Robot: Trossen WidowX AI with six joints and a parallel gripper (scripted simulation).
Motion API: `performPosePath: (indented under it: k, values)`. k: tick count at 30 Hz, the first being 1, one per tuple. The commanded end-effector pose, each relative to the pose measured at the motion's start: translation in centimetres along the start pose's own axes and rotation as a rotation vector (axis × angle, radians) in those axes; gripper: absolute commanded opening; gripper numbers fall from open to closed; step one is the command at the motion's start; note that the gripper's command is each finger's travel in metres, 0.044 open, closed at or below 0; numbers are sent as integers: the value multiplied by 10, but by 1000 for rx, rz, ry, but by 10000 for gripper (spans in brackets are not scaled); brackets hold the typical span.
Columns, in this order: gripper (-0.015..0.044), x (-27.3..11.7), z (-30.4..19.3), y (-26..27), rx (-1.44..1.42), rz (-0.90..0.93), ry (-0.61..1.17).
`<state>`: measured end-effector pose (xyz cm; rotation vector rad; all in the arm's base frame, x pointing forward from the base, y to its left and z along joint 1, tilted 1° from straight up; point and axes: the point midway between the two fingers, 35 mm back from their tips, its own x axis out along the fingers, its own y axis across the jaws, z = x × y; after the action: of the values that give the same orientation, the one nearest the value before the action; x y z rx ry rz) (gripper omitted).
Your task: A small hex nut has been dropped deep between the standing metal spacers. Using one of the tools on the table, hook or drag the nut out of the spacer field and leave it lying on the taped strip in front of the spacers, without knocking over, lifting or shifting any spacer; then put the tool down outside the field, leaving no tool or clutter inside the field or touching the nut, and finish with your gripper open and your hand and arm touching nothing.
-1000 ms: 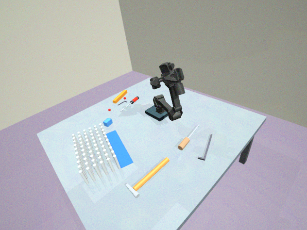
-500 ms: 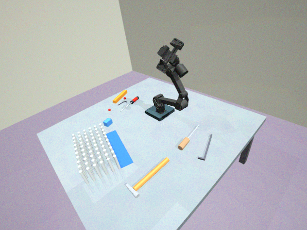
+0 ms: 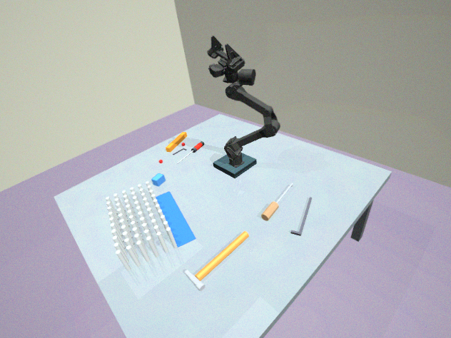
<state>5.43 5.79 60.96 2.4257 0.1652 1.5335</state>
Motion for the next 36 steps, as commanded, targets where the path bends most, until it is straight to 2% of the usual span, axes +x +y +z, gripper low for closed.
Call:
performPosePath:
  k: [1, 10, 18, 26, 36]
  values:
    - [440, -5, 26, 46, 316, 106, 6]
    - [440, -16, 124, 115, 1056, 353, 11]
    - [440, -32, 241, 118, 1658, 625, -20]
    - [440, -66, 359, 63, 2146, 1004, -72]
    - [440, -141, 463, -63, 2460, 1630, -143]
